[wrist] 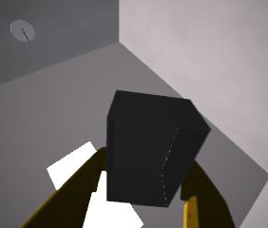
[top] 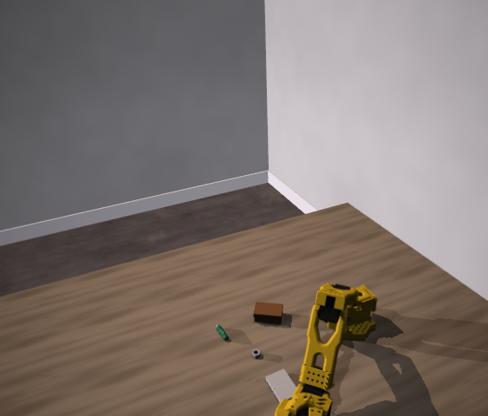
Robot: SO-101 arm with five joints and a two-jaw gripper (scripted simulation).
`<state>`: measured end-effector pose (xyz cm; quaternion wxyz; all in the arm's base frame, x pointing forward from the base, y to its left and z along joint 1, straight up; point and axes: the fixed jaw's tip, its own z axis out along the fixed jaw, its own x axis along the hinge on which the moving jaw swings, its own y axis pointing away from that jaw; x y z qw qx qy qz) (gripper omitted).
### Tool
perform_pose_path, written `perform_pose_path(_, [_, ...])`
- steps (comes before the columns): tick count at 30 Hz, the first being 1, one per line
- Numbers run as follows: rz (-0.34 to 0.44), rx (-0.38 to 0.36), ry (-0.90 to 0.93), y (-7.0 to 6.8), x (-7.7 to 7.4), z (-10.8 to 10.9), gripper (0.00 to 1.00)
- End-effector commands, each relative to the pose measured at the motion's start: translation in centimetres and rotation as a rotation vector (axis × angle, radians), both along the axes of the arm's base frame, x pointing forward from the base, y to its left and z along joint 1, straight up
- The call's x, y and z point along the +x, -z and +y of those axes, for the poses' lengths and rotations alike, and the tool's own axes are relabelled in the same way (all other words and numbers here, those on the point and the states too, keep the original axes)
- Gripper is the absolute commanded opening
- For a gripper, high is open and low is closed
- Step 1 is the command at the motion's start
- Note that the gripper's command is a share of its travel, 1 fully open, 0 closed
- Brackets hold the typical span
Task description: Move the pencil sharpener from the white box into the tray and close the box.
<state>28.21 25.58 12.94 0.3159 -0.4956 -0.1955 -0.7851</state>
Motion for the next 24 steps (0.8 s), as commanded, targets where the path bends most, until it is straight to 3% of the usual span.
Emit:
perform_pose_path(1, [-0.050, 0.060, 0.003, -2.02, 0.12, -0.25, 0.21])
perform_pose_path(24, [-0.032, 0.042, 0.003, -1.86, 0.25, -0.12, 0.21])
